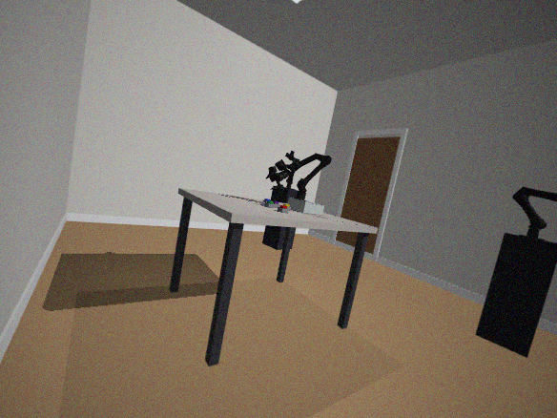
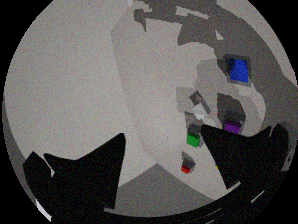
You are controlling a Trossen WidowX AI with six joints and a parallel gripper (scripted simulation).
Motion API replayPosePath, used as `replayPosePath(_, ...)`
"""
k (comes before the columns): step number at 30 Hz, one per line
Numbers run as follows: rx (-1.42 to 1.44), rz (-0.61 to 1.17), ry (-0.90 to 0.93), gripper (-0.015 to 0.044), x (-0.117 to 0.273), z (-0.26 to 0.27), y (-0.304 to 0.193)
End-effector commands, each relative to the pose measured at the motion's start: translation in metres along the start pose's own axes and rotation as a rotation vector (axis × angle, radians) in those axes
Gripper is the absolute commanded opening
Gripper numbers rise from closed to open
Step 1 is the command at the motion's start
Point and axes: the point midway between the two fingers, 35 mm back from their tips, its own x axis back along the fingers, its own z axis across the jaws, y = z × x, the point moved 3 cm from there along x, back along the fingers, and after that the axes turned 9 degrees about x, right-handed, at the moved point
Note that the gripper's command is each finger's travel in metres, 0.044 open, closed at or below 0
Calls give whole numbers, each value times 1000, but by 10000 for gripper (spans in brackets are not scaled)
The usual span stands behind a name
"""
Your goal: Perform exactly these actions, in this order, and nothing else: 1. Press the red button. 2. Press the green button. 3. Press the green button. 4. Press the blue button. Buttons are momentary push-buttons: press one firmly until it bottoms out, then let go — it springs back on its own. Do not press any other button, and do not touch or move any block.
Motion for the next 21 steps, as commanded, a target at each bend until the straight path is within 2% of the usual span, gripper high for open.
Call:
replayPosePath(1, 5, 5, -5, 400, -1, 1, 0)
replayPosePath(11, 378, 291, -287, 400, -53, 60, -53)
replayPosePath(21, 925, 572, -554, 400, -101, 92, -164)
